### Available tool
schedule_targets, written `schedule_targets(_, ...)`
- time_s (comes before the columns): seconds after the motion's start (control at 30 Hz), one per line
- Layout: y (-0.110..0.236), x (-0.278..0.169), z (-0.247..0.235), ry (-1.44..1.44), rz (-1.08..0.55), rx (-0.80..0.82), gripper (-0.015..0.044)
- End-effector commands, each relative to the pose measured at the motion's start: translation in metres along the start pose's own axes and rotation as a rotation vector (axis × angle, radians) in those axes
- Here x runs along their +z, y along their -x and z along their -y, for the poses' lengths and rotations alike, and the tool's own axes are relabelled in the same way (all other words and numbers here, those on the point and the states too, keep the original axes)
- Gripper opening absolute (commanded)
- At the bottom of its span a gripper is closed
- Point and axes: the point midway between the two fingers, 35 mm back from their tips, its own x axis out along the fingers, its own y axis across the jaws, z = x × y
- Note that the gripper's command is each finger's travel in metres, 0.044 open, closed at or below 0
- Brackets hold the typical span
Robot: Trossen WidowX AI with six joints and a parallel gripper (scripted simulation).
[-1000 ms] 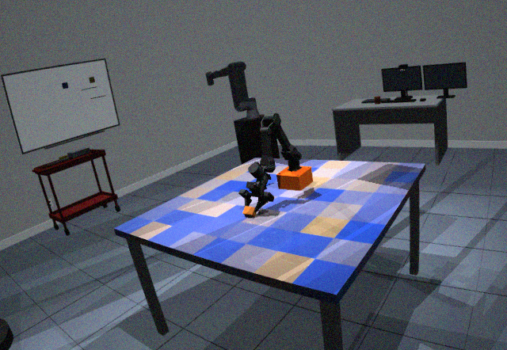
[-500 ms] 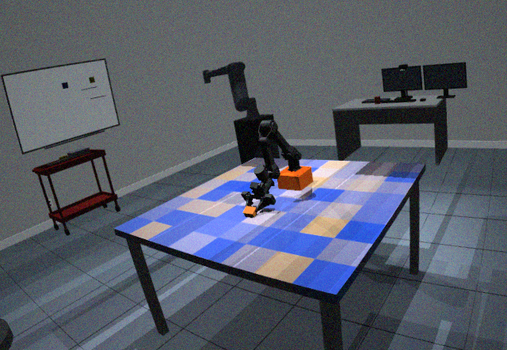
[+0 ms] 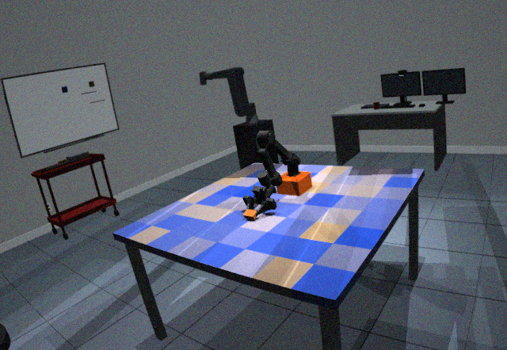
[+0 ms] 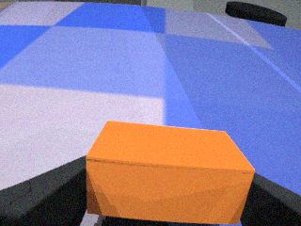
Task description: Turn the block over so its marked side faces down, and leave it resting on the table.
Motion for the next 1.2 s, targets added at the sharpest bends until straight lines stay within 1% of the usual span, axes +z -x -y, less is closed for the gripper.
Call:
schedule_targets(0.0, 0.0023, -0.0001, 0.0007, -0.006, 0.010, -0.005, 0.0000)
schedule_targets(0.33, 0.0023, -0.0001, 0.0007, -0.006, 0.010, -0.005, 0.0000)
schedule_targets(0.9, 0.0023, -0.0001, 0.0007, -0.006, 0.010, -0.005, 0.0440)
schedule_targets(1.17, 0.0023, -0.0001, 0.0007, -0.006, 0.010, -0.005, 0.0440)
